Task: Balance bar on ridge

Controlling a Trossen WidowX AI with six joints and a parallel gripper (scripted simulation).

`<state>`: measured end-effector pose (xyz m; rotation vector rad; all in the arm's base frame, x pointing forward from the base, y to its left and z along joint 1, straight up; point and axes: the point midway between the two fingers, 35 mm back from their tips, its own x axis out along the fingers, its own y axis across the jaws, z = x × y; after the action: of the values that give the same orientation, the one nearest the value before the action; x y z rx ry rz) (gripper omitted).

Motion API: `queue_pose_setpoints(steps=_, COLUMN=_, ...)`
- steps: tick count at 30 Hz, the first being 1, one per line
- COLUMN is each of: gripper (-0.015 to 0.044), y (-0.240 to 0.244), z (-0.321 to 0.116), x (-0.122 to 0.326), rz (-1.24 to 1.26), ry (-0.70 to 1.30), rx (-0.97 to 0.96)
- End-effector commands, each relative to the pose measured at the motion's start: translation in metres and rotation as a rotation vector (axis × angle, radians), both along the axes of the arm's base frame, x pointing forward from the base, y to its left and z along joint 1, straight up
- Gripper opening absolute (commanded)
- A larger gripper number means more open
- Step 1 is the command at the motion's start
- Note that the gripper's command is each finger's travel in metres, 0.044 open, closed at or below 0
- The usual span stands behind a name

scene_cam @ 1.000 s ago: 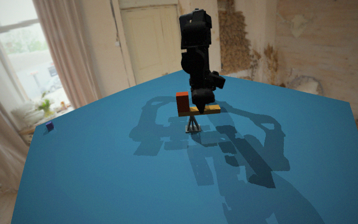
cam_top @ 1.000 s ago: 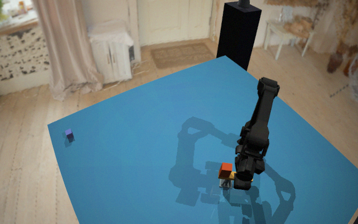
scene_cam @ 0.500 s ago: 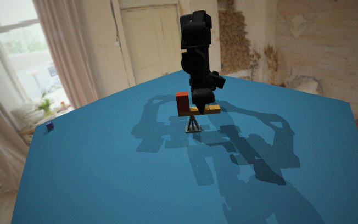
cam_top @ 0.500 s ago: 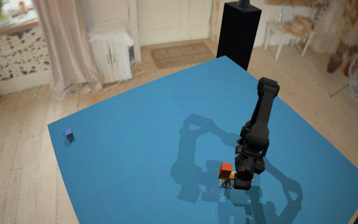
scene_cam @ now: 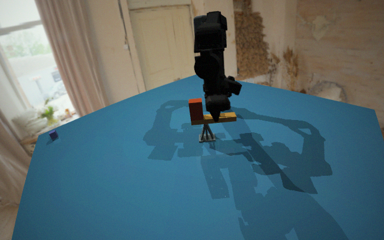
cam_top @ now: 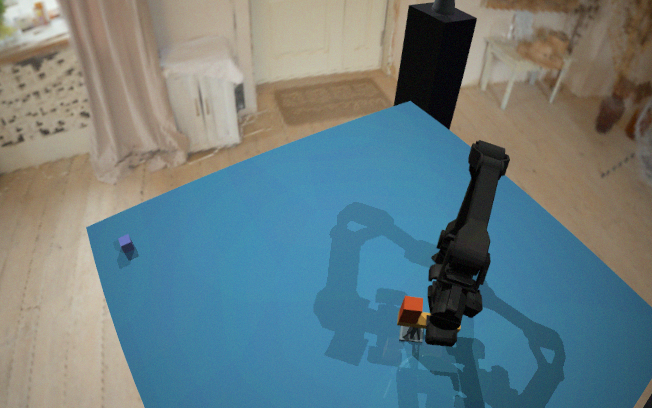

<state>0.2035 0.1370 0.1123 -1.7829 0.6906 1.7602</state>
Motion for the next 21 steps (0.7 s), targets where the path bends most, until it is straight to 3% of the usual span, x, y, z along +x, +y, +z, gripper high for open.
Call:
queue_pose_setpoints(steps=1, gripper=0.0, y=0.0, z=0.0, x=0.0, rz=0.0, ry=0.0, rx=0.0)
queue_pose_setpoints(steps=6, gripper=0.0, y=0.0, z=0.0, x=0.0, rz=0.0, ry=0.0, rx=0.0)
queue_pose_setpoints(steps=13, gripper=0.0167, y=0.0, z=0.0, x=0.0, rz=0.0, ry=0.0, rx=0.0)
queue_pose_setpoints(steps=21, gripper=0.0167, y=0.0, z=0.0, x=0.0, rz=0.0, ry=0.0, rx=0.0)
